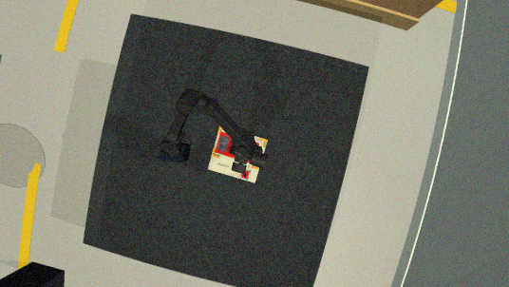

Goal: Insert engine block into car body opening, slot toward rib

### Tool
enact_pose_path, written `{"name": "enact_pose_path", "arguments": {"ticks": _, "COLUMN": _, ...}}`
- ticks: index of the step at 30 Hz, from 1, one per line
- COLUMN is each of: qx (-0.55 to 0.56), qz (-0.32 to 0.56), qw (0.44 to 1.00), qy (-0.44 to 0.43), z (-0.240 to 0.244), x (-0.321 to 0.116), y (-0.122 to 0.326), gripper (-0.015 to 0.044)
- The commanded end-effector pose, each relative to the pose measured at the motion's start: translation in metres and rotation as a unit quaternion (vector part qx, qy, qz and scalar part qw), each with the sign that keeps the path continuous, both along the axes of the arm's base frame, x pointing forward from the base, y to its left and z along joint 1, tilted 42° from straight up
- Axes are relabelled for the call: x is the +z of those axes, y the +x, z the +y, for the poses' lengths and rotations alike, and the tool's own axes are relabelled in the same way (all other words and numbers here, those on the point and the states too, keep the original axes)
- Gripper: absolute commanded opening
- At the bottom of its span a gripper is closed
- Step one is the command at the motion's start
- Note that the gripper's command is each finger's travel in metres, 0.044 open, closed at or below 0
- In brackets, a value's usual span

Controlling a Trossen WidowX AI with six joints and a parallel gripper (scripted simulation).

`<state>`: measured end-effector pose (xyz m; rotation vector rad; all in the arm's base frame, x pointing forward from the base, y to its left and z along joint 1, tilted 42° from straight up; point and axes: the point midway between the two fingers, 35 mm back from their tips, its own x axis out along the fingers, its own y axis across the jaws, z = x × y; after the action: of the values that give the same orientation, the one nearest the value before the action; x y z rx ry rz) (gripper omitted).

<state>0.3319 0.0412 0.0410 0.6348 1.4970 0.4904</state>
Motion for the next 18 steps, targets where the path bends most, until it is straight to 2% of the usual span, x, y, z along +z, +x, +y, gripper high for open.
{"name": "enact_pose_path", "arguments": {"ticks": 1, "qx": 0.029, "qz": -0.029, "qw": 0.999, "qy": 0.000, "z": 0.0005, "x": 0.0000, "y": 0.0013, "gripper": 0.0158}}
{"name": "enact_pose_path", "arguments": {"ticks": 13, "qx": -0.045, "qz": 0.037, "qw": 0.998, "qy": 0.003, "z": 0.0010, "x": -0.0003, "y": 0.0012, "gripper": 0.0158}}
{"name": "enact_pose_path", "arguments": {"ticks": 18, "qx": -0.035, "qz": 0.028, "qw": 0.999, "qy": 0.003, "z": 0.0012, "x": -0.0004, "y": 0.0013, "gripper": 0.0158}}
